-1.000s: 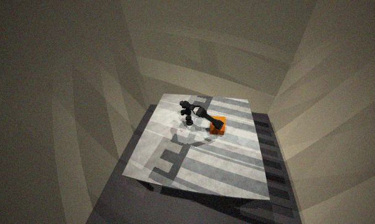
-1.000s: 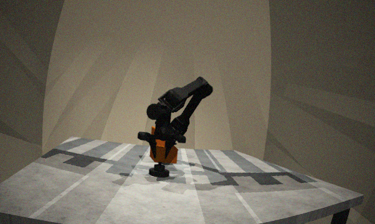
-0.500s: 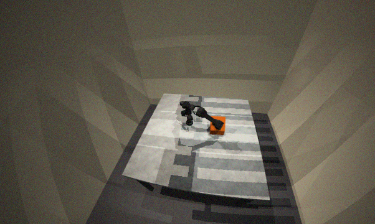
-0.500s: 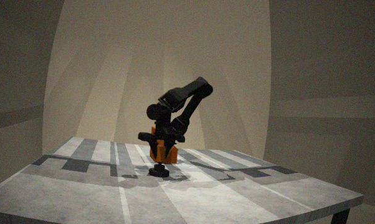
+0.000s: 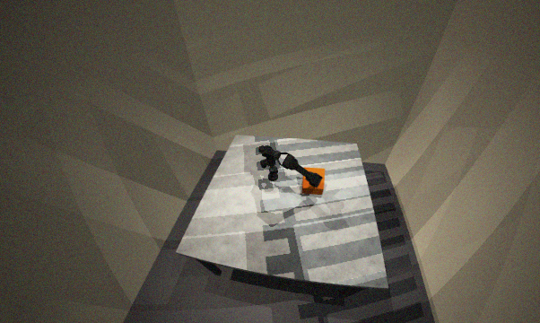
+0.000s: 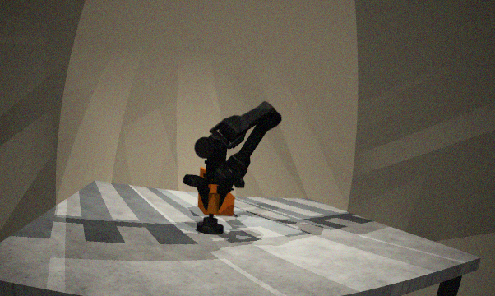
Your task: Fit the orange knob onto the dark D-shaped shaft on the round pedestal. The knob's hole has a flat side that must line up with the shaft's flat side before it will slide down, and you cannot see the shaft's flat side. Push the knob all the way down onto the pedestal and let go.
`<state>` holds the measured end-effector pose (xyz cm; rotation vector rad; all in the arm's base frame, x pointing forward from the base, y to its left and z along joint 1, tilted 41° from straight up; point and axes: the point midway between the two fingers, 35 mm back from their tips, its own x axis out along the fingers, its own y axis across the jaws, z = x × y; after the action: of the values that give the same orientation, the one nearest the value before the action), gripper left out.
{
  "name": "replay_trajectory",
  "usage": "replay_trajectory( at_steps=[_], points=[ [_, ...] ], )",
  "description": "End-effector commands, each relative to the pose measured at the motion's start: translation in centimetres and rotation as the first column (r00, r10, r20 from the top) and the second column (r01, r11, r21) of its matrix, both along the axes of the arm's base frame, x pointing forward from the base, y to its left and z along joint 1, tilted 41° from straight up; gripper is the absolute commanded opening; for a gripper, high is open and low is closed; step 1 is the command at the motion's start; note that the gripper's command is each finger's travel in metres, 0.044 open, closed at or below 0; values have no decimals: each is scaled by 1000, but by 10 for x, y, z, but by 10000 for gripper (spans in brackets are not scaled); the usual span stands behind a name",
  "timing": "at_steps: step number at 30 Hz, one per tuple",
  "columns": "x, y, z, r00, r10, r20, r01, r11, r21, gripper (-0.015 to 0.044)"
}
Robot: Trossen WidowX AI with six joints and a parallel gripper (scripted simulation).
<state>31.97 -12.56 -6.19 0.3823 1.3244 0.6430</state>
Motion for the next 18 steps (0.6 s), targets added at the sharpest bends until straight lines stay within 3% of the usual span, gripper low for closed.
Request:
replay_trajectory(
  at_steps=[1,18],
  points=[
    [3,-1,-1,1000,4,9,-4,1000,1,0],
    [0,-1,-4,1000,4,9,-4,1000,1,0]
  ],
)
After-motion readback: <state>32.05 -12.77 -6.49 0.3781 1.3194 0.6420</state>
